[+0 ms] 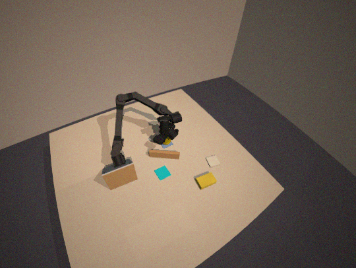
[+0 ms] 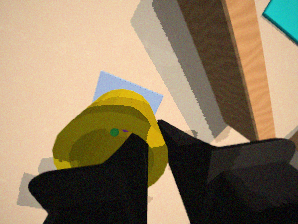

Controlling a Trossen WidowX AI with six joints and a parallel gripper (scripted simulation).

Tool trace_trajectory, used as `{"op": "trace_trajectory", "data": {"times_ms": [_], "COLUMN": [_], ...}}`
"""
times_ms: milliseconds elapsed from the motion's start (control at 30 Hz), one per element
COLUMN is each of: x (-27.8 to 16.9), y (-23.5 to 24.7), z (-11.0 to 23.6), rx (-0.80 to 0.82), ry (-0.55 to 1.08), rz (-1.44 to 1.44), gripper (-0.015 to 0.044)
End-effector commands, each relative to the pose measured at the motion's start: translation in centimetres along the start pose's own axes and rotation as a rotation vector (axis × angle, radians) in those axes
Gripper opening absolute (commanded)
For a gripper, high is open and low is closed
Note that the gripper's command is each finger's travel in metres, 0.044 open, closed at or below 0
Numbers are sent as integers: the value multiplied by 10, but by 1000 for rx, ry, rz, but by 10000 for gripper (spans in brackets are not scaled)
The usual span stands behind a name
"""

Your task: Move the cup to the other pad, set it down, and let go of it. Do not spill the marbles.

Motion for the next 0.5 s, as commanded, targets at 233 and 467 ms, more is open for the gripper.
{"op": "trace_trajectory", "data": {"times_ms": [233,467], "x": [2,2], "y": [0,-4], "z": [48,66], "rx": [11,12], "ry": [-8,-4], "rz": [7,5], "gripper": [0,0]}}
Point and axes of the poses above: the point midway between the two fingers, 35 mm back from their tips, its own z axis back along the fingers, its own y axis across the jaws, x = y × z, the point moved 7 cm from there along z, back along the fingers, and after that the axes turned 9 degrees about -z, right-handed, at the moved point
